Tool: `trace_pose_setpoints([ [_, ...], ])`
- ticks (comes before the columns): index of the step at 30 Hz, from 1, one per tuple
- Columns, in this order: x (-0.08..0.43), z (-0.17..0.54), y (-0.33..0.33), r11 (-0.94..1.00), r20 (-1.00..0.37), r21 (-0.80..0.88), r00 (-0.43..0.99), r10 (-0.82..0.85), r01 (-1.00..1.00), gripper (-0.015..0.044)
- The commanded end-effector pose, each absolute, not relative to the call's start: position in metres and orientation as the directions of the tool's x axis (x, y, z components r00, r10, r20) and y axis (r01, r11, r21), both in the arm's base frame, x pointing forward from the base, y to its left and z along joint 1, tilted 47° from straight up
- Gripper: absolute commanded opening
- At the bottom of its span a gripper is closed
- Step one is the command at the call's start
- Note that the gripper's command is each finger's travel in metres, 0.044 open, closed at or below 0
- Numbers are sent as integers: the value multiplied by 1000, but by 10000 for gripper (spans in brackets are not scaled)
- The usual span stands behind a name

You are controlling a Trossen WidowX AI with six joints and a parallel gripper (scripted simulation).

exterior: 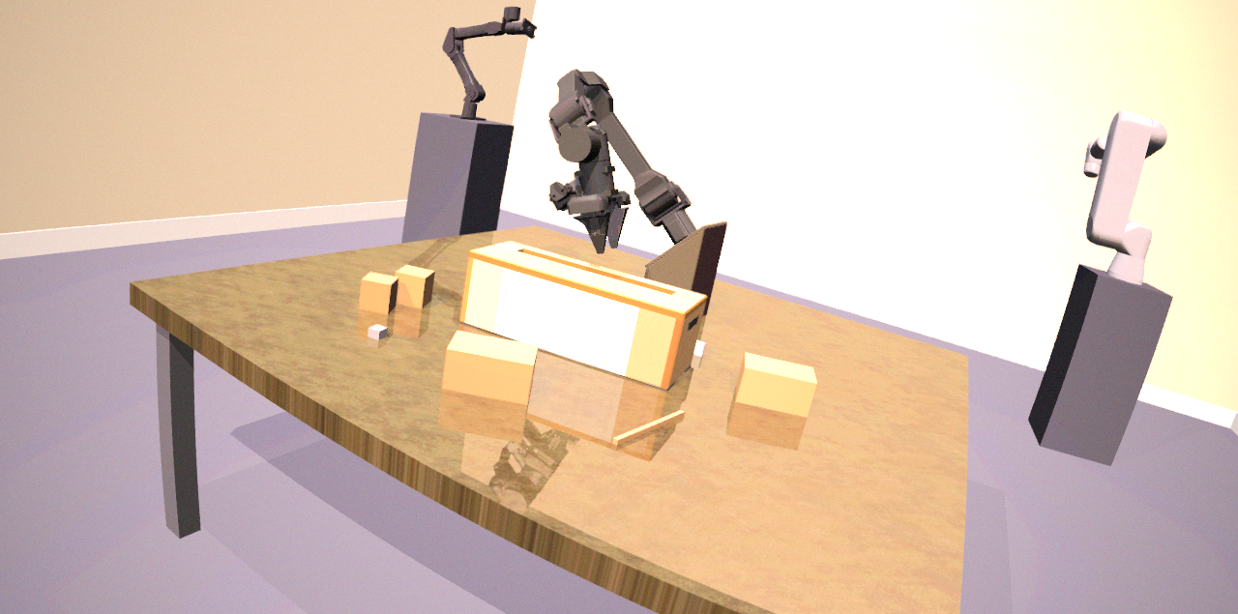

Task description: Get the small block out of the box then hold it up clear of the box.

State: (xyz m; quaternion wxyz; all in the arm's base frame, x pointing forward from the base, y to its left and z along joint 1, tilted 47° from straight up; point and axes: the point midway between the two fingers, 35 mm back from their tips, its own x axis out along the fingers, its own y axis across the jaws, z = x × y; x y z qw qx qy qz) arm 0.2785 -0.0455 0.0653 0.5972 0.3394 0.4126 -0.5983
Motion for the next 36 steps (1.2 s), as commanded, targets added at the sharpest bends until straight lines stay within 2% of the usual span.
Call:
trace_pose_setpoints([
  [1, 277, 72, -52, -27, -891, -50, -56, -450, 998, 400],
  [36, 278, 43, -86, -27, -891, -49, -55, -450, 998, 400],
])
